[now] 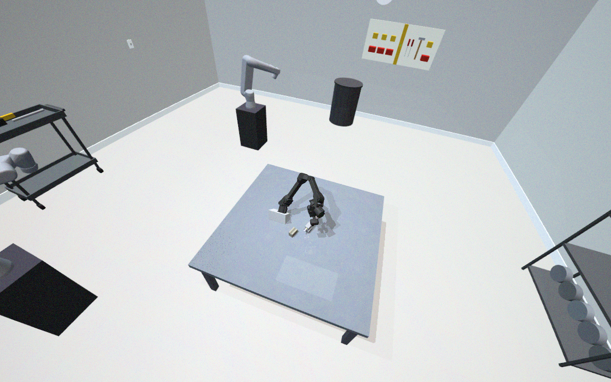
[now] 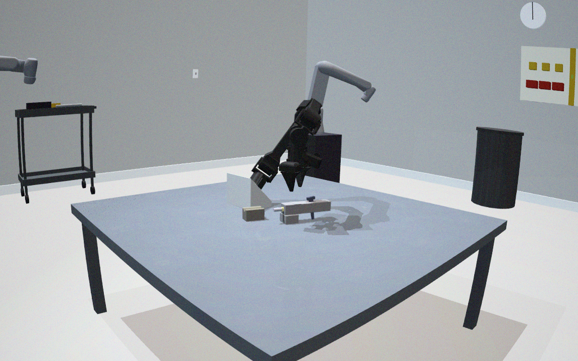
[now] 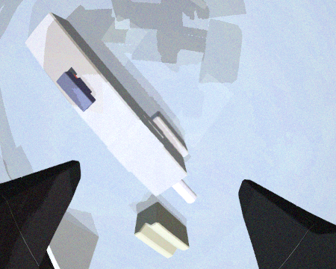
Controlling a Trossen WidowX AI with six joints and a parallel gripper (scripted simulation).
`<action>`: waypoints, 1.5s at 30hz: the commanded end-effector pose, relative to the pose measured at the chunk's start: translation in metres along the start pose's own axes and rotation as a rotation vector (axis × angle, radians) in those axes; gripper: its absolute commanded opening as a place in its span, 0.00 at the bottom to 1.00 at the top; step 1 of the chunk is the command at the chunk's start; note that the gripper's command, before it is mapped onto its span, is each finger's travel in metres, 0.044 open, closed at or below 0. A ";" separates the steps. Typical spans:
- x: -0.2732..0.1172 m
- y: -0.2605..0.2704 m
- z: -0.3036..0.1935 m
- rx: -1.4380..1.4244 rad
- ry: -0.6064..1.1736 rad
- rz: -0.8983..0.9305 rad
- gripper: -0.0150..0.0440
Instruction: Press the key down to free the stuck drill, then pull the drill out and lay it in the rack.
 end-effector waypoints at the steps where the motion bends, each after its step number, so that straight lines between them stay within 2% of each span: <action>1: 0.039 -0.029 -0.050 -0.558 0.007 0.016 1.00; 7: 0.055 -0.036 -0.071 -0.798 0.004 0.022 1.00; 28: 0.056 -0.036 -0.071 -0.799 0.004 0.022 1.00; 45: 0.081 -0.032 -0.065 -0.799 0.003 0.021 1.00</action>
Point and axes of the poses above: the point midway between the two fingers, 35 mm back from their tips, its own x axis out along the fingers, its own y axis across the jaws, z = x × y, the point moved 10 cm from there along -x, back along the fingers, and after that the axes turned 6 degrees about -x, right-handed, at the moved point
